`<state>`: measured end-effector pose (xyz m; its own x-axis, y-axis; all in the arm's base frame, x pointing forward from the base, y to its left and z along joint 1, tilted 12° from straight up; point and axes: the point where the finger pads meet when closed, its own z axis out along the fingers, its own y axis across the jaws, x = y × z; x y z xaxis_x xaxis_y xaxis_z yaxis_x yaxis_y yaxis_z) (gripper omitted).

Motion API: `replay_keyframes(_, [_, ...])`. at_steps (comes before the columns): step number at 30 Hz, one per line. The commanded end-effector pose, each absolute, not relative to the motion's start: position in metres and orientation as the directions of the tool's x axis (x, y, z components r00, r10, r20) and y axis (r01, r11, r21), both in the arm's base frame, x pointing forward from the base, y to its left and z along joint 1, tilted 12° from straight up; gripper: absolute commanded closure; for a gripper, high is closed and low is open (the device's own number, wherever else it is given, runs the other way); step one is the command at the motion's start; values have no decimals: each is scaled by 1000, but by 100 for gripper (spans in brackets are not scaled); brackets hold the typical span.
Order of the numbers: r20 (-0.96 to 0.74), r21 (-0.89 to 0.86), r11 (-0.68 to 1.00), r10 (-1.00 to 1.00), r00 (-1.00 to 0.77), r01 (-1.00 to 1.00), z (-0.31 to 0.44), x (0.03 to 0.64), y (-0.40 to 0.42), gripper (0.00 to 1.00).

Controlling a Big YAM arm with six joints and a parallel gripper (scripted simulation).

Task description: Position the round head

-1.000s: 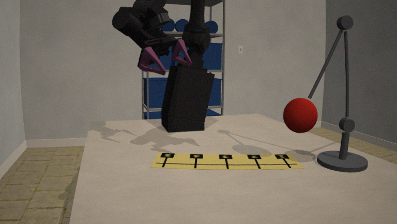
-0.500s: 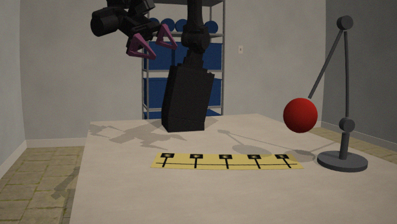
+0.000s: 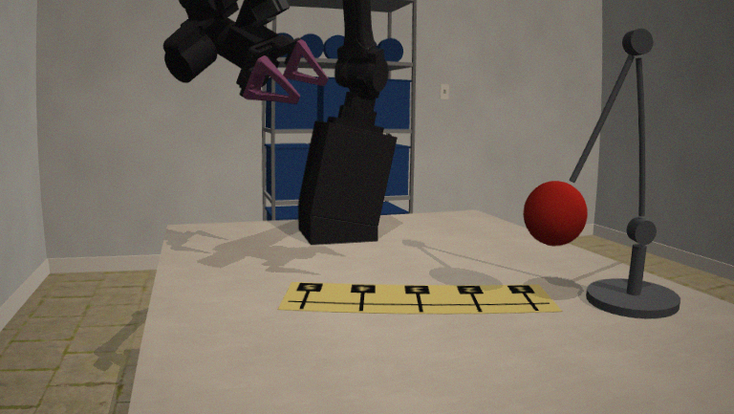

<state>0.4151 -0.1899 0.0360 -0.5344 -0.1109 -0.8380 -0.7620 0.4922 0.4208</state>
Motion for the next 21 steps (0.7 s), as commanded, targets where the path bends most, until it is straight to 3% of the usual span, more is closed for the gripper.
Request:
replay_keyframes(1, [-854,355,485,-180,-489,-799,52,434,-158,0])
replay_keyframes(21, [-879,224,379,-319,-354,-898,63,456,-9,0])
